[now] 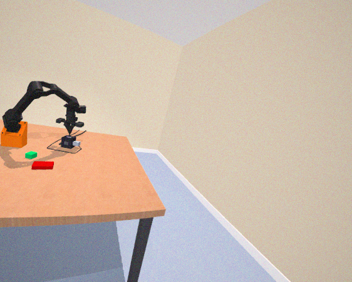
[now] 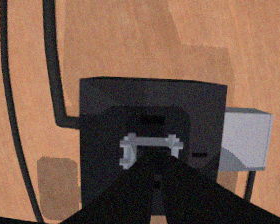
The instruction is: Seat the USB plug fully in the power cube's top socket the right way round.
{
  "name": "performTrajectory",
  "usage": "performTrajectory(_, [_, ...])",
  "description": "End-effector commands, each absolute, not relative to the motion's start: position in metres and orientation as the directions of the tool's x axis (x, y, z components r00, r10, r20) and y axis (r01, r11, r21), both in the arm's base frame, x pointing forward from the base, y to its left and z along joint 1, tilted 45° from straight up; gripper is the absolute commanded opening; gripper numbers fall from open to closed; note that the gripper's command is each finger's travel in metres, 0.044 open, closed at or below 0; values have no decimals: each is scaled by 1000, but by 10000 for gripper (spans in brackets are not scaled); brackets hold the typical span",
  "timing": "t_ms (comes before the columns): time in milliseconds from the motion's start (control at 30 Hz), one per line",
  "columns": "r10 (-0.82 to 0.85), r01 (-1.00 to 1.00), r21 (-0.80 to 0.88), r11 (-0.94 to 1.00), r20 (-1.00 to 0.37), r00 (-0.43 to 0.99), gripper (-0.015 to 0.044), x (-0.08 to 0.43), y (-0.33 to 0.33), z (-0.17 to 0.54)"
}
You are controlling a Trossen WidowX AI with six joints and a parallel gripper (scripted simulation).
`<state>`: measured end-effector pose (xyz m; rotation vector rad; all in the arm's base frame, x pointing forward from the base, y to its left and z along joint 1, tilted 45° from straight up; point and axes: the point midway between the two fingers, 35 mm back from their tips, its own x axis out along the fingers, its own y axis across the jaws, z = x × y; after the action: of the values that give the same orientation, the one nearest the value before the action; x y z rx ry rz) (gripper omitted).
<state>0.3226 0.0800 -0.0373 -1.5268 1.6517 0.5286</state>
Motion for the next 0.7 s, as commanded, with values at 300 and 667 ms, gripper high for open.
performTrajectory(300, [-622, -960, -214, 181, -781, 57, 95, 323, 80, -37])
performTrajectory(667, [-622, -960, -214, 181, -781, 57, 95, 323, 80, -37])
